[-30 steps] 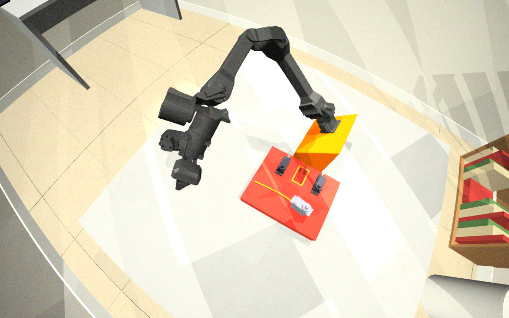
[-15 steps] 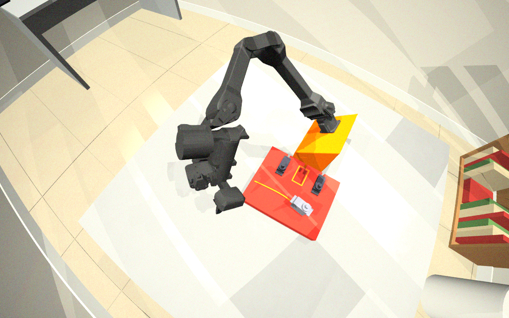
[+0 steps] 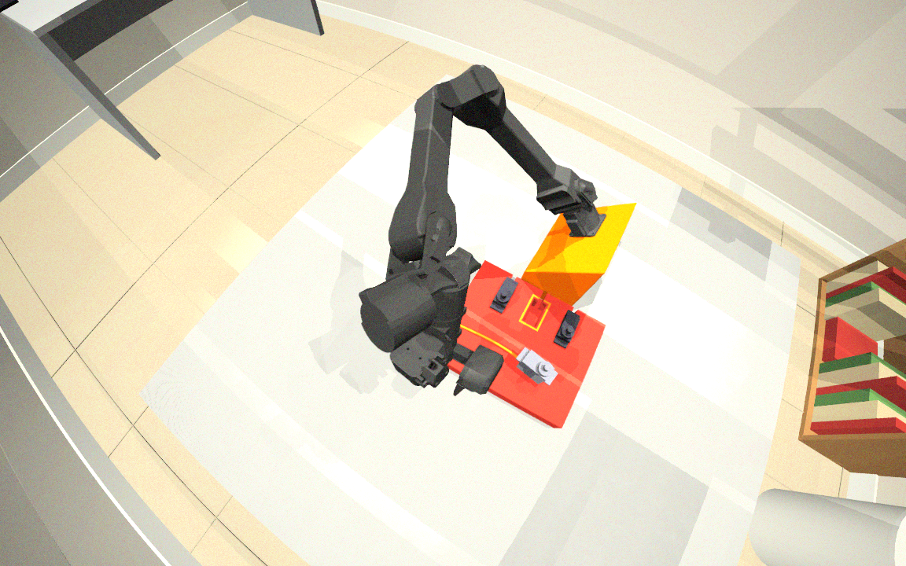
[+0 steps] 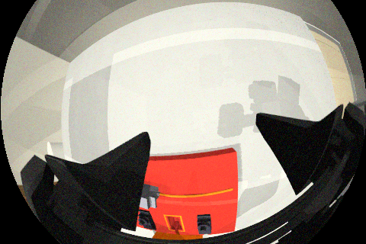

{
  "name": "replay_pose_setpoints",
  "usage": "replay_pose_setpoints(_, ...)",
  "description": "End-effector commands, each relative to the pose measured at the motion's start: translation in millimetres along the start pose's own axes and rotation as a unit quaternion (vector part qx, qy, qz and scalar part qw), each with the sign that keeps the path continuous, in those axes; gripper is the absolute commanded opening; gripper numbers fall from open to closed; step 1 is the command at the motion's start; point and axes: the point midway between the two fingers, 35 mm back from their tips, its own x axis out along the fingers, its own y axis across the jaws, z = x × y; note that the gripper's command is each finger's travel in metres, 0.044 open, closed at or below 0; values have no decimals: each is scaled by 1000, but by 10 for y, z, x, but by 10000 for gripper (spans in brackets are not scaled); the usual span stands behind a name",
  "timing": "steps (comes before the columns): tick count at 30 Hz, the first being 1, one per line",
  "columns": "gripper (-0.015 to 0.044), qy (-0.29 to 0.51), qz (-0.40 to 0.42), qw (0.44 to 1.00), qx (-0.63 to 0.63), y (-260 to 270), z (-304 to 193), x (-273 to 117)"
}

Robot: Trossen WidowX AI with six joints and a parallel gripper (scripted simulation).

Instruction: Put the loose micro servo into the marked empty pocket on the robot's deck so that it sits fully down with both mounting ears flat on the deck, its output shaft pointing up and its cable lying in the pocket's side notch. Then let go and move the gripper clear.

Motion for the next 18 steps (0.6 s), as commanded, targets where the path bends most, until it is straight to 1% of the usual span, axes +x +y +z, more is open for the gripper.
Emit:
replay_pose_setpoints(1, 440, 25, 6, 998, -60, 174, -102, 42)
replay_pose_setpoints(9, 440, 71, 25, 980, -186, 516, -314, 92)
replay_pose_setpoints(18, 440, 120, 46, 937, -325, 843, -585, 110)
